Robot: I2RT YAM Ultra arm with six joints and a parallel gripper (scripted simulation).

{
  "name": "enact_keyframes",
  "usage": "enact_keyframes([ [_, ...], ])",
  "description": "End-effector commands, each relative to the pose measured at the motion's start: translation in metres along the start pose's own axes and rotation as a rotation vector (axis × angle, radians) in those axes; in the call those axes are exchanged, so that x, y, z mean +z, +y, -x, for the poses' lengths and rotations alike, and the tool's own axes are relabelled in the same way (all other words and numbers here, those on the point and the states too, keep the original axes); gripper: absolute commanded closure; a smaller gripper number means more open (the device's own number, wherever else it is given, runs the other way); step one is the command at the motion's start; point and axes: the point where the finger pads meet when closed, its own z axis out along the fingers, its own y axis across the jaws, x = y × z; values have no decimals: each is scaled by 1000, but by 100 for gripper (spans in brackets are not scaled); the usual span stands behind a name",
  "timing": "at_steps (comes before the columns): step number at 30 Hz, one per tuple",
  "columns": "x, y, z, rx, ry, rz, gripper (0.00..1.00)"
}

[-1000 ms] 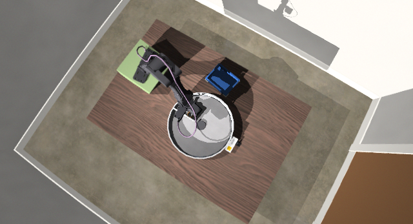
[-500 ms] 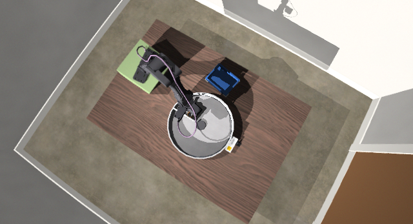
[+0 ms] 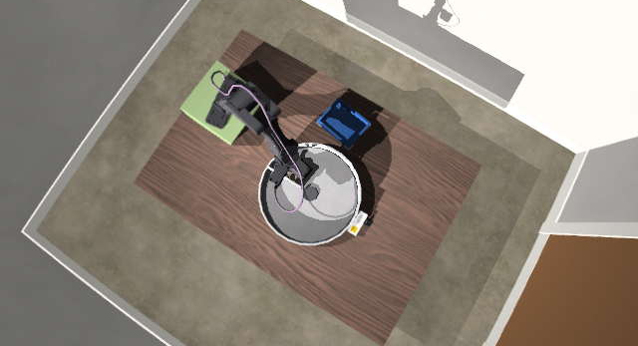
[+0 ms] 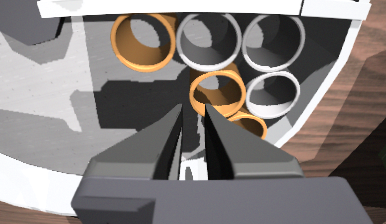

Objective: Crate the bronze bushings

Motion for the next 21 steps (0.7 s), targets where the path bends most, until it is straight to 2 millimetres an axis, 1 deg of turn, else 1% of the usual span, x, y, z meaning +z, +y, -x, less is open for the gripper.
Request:
enact_keyframes([
  [1,-6,-2,3,2,-27,14,85],
  [7,-6,-3,4,3,-28,13,85],
  [8,-6,-8,3,4,-24,-6,85],
  [10,-8,3,5,3,-29,23,85],
  [21,-8,2,5,3,-29,22,85],
])
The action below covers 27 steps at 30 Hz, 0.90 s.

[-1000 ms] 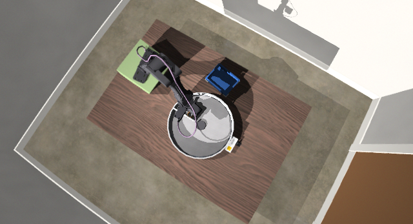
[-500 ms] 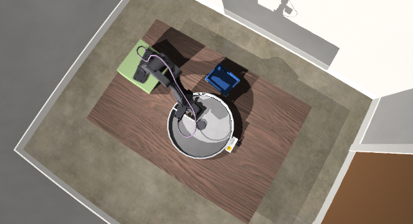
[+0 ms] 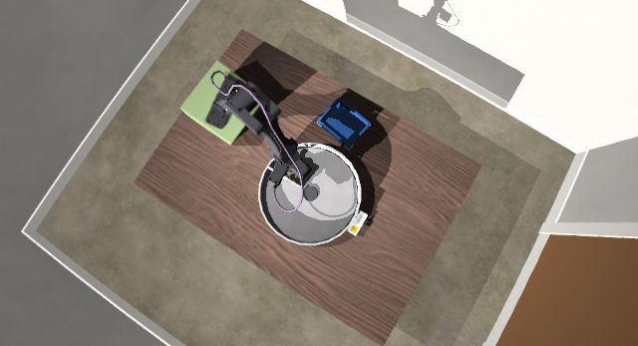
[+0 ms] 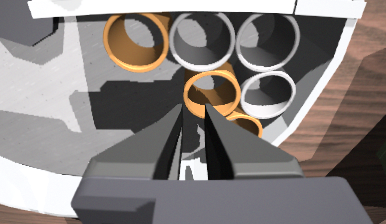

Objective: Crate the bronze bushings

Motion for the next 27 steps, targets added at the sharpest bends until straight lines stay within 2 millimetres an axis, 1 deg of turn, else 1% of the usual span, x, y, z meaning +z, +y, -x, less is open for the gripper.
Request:
enact_keyframes([
  [1,-9,6,6,2,-30,27,85],
  [23,-9,6,6,2,-30,29,85],
  [26,-9,16,7,0,-35,55,85],
  [27,1,12,7,2,-30,28,85],
])
